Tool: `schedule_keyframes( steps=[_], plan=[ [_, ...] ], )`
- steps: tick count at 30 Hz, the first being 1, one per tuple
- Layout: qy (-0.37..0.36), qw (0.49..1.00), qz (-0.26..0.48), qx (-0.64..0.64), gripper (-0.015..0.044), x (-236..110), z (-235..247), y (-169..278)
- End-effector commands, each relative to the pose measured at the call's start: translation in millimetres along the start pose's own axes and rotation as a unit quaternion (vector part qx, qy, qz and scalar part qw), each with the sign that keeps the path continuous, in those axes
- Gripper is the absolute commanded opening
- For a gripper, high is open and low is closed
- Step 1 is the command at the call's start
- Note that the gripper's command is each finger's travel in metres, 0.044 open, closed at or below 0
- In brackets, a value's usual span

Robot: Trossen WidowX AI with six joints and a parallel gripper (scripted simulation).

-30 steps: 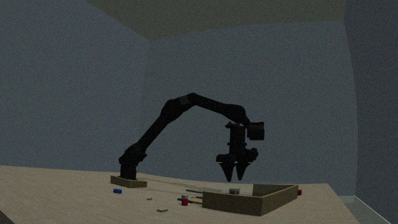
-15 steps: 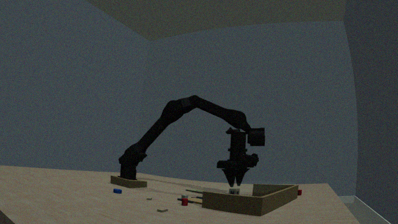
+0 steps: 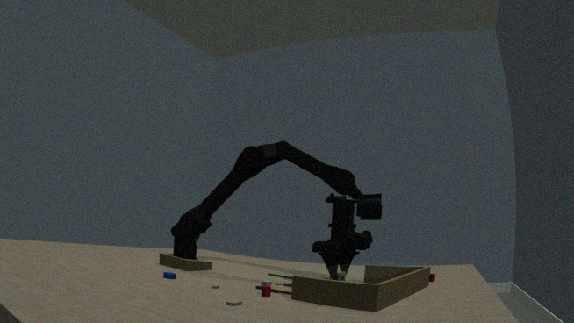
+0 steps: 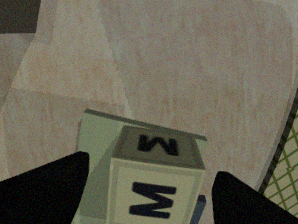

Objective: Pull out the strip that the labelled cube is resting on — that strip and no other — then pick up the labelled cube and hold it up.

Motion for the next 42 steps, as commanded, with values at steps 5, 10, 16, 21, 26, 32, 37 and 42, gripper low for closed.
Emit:
schedule_keyframes(
  steps=[5, 10, 16, 21, 26, 32, 37, 42],
  plan=[
    [0.002, 1.0, 0.005, -0.001, 0.025, 9, -1, 2],
    [0.002, 1.0, 0.002, 0.0, 0.0165, 7, -1, 1],
    [0.002, 1.0, 0.002, 0.0, 0.0125, 7, -1, 1],
    [-0.003, 1.0, -0.001, 0.002, 0.0013, 5, 0, 1],
    [-0.004, 1.0, 0.0, 0.003, 0.0, -9, -10, 12],
    [0.0, 1.0, 0.003, 0.001, 0.0, -23, -25, 30],
    [0.003, 1.0, 0.006, -0.001, 0.0, -34, -37, 44],
    [0.004, 1.0, 0.007, -0.001, 0.0, -35, -42, 50]
  ],
)
Point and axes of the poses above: the point midway between the two fingers, 35 mm back from their tips, its own x axis out along the fingers, its own z axis across the jaws, y = z × x, the point moved 1 cm from there along -x, back along the fingers, and after that the axes turned 13 degrees about x, right-handed, at the moved point
